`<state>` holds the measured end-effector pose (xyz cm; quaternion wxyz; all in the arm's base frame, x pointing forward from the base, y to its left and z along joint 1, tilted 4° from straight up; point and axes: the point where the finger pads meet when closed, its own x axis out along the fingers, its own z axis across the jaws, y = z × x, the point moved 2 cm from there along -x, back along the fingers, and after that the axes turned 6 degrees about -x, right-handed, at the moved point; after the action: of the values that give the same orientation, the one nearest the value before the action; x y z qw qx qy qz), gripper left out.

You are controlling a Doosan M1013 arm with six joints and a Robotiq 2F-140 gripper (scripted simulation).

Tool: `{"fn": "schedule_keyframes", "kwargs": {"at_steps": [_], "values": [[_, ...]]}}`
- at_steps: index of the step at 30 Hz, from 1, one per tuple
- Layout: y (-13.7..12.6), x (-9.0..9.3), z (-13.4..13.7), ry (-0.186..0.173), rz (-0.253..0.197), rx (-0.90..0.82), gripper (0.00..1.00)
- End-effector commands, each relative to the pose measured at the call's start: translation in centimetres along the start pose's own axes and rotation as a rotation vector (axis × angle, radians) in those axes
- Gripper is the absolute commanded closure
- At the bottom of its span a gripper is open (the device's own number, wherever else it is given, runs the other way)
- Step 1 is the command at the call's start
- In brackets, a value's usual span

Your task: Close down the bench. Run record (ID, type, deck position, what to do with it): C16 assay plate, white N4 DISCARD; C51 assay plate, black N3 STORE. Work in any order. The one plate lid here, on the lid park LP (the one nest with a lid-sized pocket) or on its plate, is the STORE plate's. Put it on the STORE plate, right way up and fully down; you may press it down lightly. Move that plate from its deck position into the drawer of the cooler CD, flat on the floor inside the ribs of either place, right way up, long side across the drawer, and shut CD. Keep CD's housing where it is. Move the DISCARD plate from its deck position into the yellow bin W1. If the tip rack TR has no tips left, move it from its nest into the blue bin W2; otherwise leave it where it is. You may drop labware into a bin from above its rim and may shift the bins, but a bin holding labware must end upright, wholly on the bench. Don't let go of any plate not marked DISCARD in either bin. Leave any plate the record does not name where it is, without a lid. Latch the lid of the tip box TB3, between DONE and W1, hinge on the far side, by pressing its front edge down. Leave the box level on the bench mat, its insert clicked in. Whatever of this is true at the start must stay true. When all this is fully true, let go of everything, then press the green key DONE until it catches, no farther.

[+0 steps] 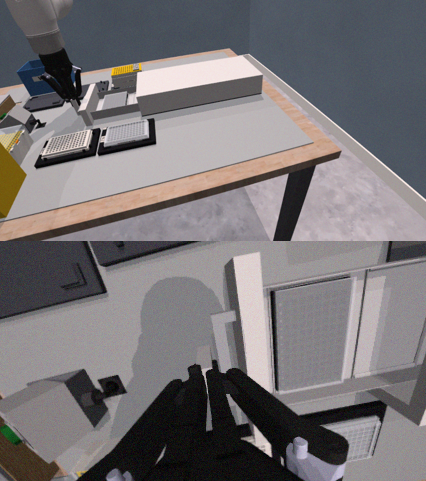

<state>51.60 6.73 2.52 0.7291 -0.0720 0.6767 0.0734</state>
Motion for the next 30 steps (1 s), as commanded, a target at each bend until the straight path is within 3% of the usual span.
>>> {"fn": "schedule_keyframes", "kwargs": {"at_steps": [1, 30], "values": [[0.0, 0.0, 0.4, 0.000, 0.000, 0.000, 1.00], [-0.4, 0.0, 3.5, 0.000, 0.000, 0.000, 1.00]]}}
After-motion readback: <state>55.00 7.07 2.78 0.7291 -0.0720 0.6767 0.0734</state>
